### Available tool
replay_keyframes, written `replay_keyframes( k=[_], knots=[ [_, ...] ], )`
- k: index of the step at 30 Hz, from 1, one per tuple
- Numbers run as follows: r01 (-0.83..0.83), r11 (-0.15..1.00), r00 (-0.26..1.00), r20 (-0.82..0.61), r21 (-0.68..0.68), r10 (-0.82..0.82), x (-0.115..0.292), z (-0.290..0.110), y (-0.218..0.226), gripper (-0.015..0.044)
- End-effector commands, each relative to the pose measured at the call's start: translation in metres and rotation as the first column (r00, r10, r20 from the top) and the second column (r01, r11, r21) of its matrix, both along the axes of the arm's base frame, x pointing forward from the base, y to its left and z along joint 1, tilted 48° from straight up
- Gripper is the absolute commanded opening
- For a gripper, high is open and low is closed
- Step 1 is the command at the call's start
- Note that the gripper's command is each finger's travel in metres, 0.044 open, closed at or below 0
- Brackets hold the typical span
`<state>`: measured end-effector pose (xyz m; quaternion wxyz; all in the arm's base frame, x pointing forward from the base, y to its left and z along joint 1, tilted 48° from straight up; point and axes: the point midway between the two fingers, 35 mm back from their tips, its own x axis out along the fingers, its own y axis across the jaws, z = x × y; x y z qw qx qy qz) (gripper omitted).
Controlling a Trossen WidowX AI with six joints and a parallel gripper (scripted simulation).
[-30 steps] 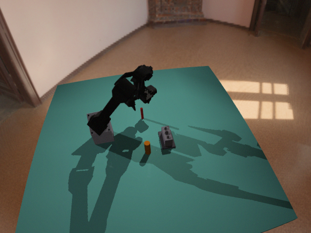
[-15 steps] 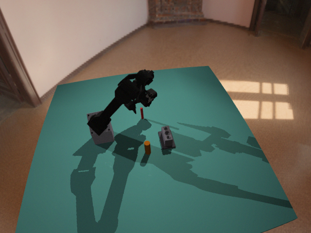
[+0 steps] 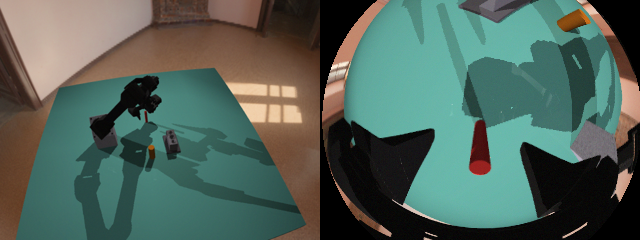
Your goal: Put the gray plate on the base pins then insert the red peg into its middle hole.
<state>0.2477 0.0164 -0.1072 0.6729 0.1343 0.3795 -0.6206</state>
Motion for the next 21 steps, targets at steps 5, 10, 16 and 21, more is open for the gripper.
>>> replay_keyframes(
  k=[5, 10, 16, 21],
  knots=[
    [-0.007, 1.0, 1.0, -0.009, -0.007, 0.007, -0.0018, -0.0019, -0.0023, 0.023],
    [-0.007, 1.0, 1.0, -0.009, -0.007, 0.007, -0.0018, -0.0019, -0.0023, 0.0099],
    [-0.007, 1.0, 1.0, -0.009, -0.007, 0.007, -0.0018, -0.0019, -0.0023, 0.002],
    [-0.007, 1.0, 1.0, -0.009, -0.007, 0.007, -0.0018, -0.0019, -0.0023, 0.0]
  ],
)
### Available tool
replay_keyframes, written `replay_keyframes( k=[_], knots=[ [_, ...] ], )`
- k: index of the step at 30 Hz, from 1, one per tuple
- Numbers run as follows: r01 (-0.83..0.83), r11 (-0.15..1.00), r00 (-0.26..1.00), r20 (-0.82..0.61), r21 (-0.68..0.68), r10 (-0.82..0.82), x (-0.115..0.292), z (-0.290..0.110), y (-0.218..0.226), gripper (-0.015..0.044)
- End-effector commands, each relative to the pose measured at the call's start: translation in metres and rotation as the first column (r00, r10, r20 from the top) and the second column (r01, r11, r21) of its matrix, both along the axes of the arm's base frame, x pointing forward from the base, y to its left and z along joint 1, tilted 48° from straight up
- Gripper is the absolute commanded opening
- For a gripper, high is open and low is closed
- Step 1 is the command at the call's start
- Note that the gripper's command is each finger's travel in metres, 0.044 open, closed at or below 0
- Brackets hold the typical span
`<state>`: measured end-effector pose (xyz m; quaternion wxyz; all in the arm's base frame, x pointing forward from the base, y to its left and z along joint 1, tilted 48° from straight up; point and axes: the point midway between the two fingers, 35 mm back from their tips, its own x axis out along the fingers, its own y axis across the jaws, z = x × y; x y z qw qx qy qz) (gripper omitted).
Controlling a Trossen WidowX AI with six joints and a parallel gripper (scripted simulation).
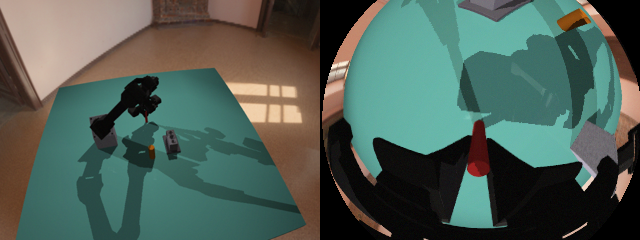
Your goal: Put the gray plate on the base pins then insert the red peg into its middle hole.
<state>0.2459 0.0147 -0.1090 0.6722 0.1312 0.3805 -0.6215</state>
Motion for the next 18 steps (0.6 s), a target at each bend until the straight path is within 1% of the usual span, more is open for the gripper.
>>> replay_keyframes(
  k=[1, 18],
  knots=[
    [-0.006, 1.0, 1.0, -0.003, -0.004, 0.006, 0.0, 0.0, 0.0, 0.0],
    [-0.008, 1.0, 1.0, -0.003, 0.004, 0.008, 0.008, 0.028, 0.036, 0.0]
  ],
)
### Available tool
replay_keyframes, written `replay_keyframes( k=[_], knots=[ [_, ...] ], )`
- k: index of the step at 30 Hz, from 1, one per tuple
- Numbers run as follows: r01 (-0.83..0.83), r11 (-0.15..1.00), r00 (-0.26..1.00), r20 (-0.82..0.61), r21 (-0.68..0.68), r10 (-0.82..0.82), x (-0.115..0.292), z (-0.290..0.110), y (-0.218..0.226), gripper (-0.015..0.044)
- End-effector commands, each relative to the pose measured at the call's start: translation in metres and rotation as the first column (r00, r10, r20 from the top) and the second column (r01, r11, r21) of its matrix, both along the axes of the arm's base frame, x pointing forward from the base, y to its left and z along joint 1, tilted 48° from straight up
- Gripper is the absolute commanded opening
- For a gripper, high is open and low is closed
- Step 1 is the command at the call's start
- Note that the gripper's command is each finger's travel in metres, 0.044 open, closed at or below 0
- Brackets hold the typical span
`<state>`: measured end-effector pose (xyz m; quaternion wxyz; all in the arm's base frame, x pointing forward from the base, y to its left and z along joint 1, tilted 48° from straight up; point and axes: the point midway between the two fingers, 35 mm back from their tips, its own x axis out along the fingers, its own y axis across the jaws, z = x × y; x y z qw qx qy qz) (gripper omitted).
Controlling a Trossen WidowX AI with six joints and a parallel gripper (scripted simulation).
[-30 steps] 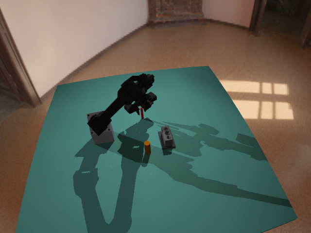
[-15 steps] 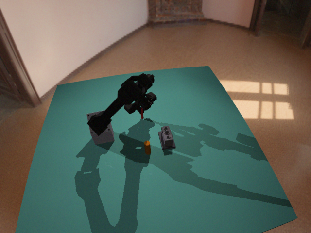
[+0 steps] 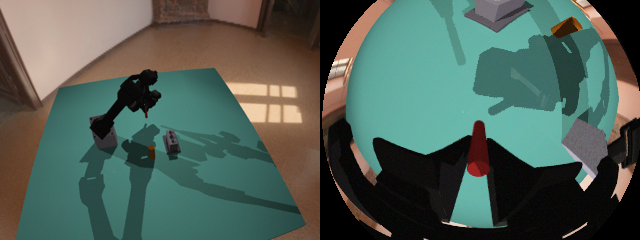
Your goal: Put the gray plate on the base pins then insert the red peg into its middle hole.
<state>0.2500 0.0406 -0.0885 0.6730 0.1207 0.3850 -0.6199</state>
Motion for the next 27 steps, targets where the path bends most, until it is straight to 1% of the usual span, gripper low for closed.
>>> replay_keyframes(
  k=[1, 12, 13, 14, 27],
  knots=[
    [0.004, 1.0, 1.0, 0.015, 0.012, -0.004, 0.004, 0.01, 0.012, 0.0],
    [0.005, 1.0, 1.0, 0.014, 0.012, -0.005, 0.006, 0.033, 0.039, 0.0],
    [0.0, 1.0, 1.0, 0.0, 0.001, 0.0, 0.004, 0.024, 0.029, 0.0],
    [0.0, 1.0, 1.0, 0.0, 0.002, 0.0, 0.005, 0.025, 0.028, 0.0],
    [-0.003, 1.0, 1.0, 0.003, 0.023, 0.003, 0.026, 0.045, 0.012, 0.0]
  ],
)
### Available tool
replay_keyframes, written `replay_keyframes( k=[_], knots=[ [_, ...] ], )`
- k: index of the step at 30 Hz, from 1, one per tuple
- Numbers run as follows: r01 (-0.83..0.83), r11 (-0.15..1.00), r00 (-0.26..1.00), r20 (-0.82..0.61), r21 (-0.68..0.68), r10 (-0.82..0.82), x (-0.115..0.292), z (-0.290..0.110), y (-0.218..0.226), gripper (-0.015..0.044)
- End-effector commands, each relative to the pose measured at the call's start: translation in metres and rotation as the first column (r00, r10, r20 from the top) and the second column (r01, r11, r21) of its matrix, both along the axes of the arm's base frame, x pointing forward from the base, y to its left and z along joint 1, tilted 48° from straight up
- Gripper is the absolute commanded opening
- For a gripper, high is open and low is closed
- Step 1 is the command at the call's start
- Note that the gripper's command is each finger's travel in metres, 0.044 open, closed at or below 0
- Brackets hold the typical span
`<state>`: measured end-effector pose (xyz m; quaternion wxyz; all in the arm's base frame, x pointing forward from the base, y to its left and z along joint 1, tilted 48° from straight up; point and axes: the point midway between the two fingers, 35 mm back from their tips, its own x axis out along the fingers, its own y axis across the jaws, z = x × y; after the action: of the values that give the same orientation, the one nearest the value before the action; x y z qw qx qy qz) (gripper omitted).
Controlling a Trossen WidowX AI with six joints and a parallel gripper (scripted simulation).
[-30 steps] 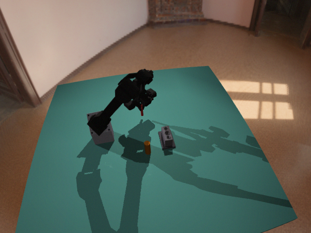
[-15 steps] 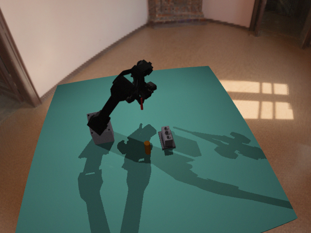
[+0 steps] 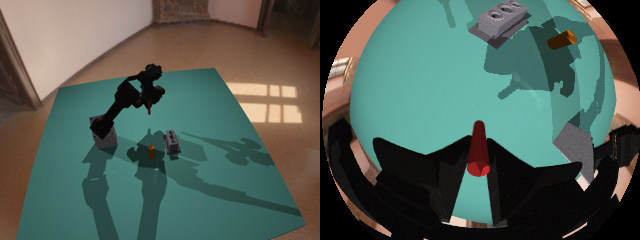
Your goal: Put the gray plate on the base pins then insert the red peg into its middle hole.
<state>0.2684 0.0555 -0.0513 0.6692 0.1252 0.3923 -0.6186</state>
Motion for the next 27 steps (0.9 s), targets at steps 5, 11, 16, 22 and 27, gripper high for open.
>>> replay_keyframes(
  k=[5, 11, 16, 22, 27],
  knots=[
    [-0.009, 1.0, 1.0, 0.011, 0.011, 0.009, 0.015, 0.017, -0.01, 0.0],
    [-0.01, 1.0, 1.0, 0.012, 0.014, 0.01, 0.024, 0.029, -0.02, 0.0],
    [-0.01, 1.0, 1.0, 0.014, 0.015, 0.01, 0.03, 0.039, -0.029, 0.0],
    [-0.011, 1.0, 1.0, 0.016, 0.015, 0.011, 0.038, 0.051, -0.04, 0.0],
    [-0.011, 1.0, 1.0, 0.017, 0.014, 0.011, 0.043, 0.062, -0.05, 0.0]
  ],
)
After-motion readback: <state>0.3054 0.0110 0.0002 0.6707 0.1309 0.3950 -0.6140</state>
